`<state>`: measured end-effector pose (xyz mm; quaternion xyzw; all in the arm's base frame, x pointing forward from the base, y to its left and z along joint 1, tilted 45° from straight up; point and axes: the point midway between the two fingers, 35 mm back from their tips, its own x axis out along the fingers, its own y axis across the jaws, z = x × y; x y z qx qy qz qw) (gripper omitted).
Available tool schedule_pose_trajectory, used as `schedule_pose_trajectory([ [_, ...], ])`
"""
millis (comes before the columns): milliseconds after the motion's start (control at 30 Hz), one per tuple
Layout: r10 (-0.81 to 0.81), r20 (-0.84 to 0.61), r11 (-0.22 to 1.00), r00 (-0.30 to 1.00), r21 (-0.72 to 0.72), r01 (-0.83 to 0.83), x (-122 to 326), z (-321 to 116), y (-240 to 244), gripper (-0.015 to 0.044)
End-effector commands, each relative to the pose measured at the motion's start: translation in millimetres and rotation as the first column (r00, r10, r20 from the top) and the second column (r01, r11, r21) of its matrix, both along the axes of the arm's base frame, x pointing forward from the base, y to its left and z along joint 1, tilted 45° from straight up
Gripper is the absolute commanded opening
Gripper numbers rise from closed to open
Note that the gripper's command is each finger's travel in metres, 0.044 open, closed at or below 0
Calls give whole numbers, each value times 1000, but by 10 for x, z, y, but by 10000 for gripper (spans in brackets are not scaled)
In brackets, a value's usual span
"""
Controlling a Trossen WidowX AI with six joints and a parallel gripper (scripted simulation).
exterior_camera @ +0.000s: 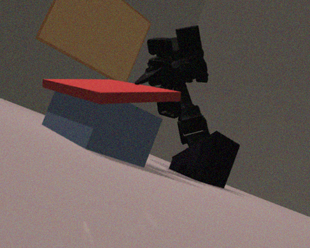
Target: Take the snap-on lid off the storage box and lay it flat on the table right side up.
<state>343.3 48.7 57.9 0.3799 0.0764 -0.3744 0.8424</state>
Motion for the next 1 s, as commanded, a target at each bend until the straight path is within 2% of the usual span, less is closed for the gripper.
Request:
schedule_pose_trajectory([
  [0, -1, 12, 1000, 1000, 5, 1, 49, 69, 52, 0],
  [967, -1, 13, 1000, 1000, 6, 1, 338, 360, 271, 0],
])
